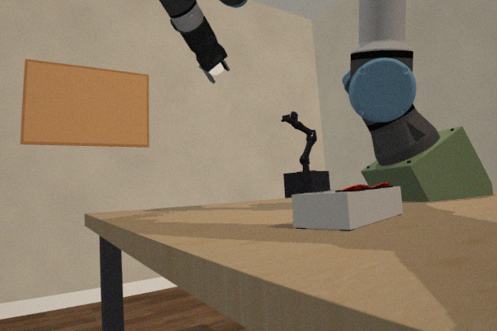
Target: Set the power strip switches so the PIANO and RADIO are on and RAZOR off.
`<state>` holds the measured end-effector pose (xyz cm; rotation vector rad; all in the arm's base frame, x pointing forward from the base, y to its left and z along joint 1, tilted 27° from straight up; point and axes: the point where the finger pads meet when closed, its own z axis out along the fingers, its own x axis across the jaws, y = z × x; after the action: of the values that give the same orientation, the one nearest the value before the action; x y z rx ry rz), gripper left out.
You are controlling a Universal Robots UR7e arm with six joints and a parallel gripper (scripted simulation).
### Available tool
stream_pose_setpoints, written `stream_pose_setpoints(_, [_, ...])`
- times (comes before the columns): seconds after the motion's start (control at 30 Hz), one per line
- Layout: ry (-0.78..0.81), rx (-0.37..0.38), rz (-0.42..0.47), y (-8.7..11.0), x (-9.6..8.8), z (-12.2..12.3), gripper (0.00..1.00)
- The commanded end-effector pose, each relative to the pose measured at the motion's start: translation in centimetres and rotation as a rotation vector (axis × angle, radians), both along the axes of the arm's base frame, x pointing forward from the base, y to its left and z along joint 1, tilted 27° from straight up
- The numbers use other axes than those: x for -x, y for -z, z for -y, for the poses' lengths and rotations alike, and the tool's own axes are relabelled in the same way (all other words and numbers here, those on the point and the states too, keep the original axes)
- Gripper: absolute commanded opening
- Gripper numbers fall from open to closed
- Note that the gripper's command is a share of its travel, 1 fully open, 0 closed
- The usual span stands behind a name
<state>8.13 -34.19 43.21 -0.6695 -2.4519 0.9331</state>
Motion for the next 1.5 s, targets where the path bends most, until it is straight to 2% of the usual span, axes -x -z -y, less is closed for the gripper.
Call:
stream_pose_setpoints(0.0, [0.0,0.001,0.0,-0.06,0.01,0.0,1.0])
stream_pose_setpoints(0.53, [0.0,0.001,0.0,-0.06,0.01,0.0,1.0])
stream_pose_setpoints(0.57, [0.0,0.001,0.0,-0.06,0.01,0.0,0.0])
stream_pose_setpoints(1.47, [0.0,0.001,0.001,-0.05,0.0,0.0,0.0])
